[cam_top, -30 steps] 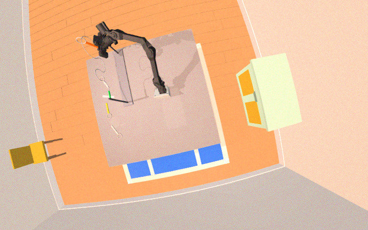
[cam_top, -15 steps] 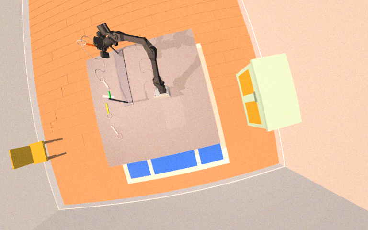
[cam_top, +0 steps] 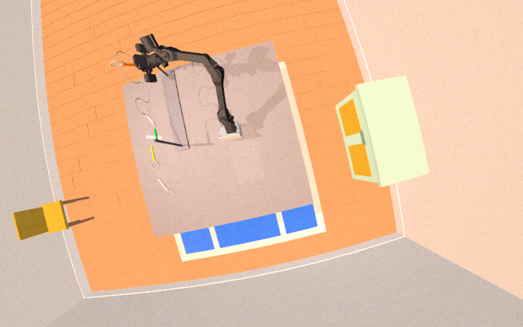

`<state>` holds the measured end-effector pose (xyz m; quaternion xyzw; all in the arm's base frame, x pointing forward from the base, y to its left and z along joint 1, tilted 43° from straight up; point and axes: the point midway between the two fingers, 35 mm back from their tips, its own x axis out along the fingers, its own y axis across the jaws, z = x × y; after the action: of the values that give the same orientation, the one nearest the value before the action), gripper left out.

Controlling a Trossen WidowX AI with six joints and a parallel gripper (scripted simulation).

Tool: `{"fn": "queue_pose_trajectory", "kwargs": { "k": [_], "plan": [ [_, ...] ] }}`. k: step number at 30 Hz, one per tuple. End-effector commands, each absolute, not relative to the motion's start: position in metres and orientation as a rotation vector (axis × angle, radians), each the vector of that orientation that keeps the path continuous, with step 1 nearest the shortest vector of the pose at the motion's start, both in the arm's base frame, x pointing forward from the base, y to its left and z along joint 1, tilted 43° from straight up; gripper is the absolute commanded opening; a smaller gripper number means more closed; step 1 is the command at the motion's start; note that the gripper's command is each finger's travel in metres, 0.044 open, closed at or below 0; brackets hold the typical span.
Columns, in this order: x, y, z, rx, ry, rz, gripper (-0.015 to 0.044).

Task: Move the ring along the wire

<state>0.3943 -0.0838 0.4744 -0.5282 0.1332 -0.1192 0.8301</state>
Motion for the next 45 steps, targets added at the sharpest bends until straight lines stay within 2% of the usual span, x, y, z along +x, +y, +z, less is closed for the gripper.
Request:
{"fn": "queue_pose_trajectory", "kwargs": {
  "k": [1,45],
  "plan": [
    [0.395,-0.085,0.475,-1.177,0.277,-0.266,-0.0150],
    [0.395,-0.088,0.493,-1.711,0.153,-0.367,-0.0150]
  ]
}}
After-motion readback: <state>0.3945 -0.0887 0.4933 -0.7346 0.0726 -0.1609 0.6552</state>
